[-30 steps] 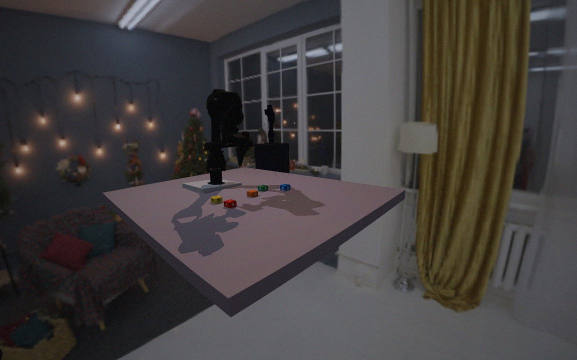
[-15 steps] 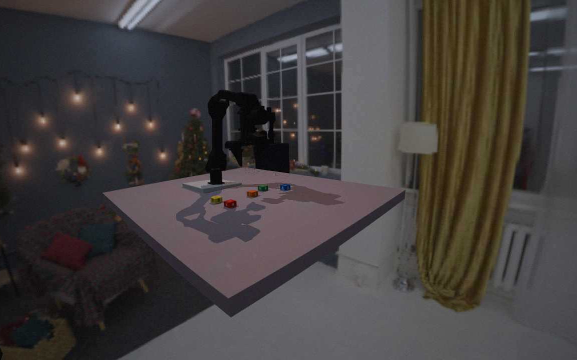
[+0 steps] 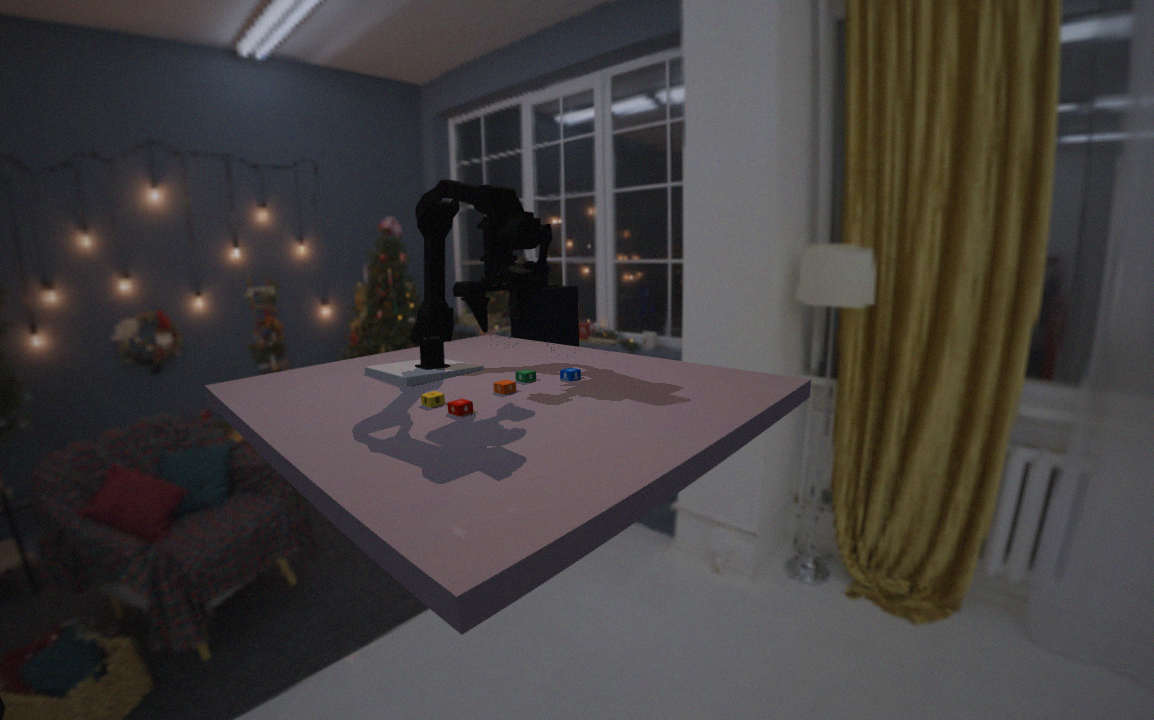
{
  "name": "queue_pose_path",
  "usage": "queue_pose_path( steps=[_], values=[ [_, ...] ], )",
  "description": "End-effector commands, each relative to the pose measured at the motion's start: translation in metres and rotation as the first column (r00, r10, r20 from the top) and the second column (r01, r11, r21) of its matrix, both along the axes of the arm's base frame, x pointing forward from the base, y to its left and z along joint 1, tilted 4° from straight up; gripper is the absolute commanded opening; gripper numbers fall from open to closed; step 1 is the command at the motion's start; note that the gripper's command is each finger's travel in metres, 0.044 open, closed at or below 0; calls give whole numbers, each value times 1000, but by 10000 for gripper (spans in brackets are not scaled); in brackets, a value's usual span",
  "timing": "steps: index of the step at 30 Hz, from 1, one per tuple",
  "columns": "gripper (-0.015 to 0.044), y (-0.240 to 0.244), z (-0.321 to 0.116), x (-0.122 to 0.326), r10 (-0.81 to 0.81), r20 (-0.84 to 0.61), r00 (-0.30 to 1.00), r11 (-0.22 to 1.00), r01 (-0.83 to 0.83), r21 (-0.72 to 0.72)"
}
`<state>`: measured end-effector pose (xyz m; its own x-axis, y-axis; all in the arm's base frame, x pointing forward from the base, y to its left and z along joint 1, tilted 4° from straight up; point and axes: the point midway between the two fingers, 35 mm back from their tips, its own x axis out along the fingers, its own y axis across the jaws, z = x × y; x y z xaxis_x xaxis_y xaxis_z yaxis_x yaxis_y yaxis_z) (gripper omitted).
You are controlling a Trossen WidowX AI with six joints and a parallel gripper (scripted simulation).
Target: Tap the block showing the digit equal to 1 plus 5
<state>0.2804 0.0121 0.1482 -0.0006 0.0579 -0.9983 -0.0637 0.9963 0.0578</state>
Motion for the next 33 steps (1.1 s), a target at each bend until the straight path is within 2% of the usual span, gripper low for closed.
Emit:
queue_pose_path(
  steps=[1,5,28,33],
  values=[
    [400,41,3,-9,10,1,1000,1000,-10,4],
    [400,83,5,-25,10,-1,1000,1000,-10,8],
    [400,87,6,-25,10,-1,1000,1000,-10,9],
    [400,123,12,6,10,2,1000,1000,-10,11]
  ],
)
